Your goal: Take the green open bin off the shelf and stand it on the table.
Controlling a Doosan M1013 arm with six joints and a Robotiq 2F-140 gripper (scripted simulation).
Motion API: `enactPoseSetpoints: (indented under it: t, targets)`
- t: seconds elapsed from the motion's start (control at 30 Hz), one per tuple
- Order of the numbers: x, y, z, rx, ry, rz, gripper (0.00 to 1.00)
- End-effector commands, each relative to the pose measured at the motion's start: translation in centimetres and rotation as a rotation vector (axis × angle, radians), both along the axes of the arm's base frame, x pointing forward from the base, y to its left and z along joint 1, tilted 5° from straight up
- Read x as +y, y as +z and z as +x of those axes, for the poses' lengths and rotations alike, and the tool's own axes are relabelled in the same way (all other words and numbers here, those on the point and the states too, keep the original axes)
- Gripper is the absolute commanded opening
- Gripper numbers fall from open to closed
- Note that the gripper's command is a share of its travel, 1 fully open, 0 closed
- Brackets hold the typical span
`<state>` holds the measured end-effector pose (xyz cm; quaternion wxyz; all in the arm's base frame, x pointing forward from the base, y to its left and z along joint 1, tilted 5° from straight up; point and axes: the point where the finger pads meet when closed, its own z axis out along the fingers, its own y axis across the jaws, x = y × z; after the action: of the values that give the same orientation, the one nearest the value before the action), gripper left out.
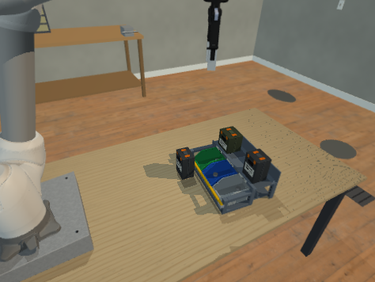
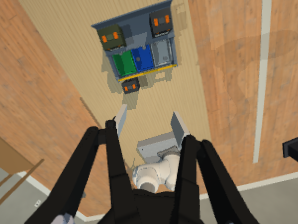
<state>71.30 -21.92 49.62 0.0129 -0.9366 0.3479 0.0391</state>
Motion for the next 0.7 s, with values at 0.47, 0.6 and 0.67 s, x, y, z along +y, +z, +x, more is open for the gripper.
enactPoseSetpoints:
  t: [0.47, 0.6, 0.67]
  targets:
    - [0.00, 0.01, -0.01, -0.013, 0.247, 0.016, 0.57]
    - [0.00, 0.01, -0.01, -0.024, 0.454, 0.029, 0.57]
    - [0.00, 0.01, -0.01, -0.026, 0.506, 0.033, 0.57]
